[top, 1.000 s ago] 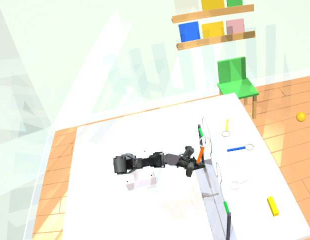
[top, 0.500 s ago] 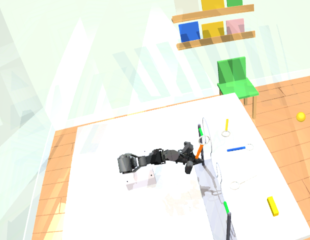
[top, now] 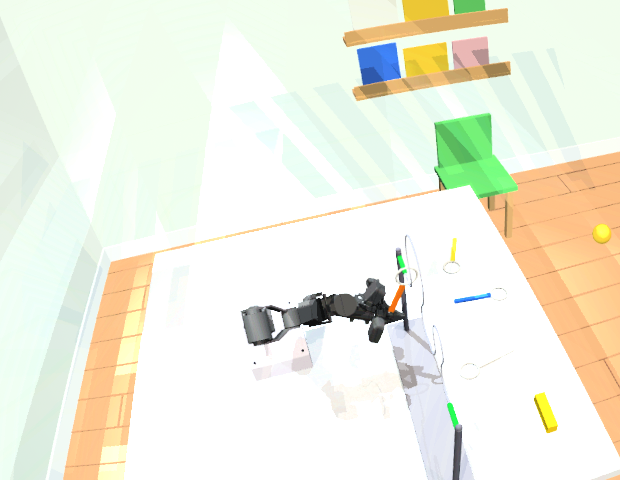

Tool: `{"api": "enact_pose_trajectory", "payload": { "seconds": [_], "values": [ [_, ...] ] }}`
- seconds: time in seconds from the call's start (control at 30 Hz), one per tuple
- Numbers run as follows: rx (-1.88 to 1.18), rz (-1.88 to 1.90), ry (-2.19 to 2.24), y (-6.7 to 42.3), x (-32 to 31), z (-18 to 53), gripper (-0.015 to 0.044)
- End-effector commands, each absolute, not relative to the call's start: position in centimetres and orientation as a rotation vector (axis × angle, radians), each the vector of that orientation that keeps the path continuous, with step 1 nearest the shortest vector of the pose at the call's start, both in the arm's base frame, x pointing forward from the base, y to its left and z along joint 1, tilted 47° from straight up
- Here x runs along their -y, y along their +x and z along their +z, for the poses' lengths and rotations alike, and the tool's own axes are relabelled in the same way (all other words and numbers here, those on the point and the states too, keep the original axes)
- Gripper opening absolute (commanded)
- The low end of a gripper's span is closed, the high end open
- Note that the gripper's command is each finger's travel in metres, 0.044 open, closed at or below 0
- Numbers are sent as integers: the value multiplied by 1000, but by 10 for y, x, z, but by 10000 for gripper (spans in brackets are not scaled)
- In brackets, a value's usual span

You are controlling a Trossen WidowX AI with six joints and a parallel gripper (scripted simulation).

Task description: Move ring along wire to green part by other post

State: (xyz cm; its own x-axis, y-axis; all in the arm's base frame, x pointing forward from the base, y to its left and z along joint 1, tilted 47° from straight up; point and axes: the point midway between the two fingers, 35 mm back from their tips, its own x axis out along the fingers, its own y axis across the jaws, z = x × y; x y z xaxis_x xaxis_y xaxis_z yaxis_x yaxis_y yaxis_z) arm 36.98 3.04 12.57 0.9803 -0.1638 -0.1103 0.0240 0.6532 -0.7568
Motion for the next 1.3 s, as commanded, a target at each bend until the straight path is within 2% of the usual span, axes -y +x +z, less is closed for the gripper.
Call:
{"api": "enact_pose_trajectory", "payload": {
  "seconds": [0.0,1.27],
  "values": [
    [-177,-110,-845,369,-33,122,-150],
    [-176,-108,-843,369,-42,93,-150]
  ]
}}
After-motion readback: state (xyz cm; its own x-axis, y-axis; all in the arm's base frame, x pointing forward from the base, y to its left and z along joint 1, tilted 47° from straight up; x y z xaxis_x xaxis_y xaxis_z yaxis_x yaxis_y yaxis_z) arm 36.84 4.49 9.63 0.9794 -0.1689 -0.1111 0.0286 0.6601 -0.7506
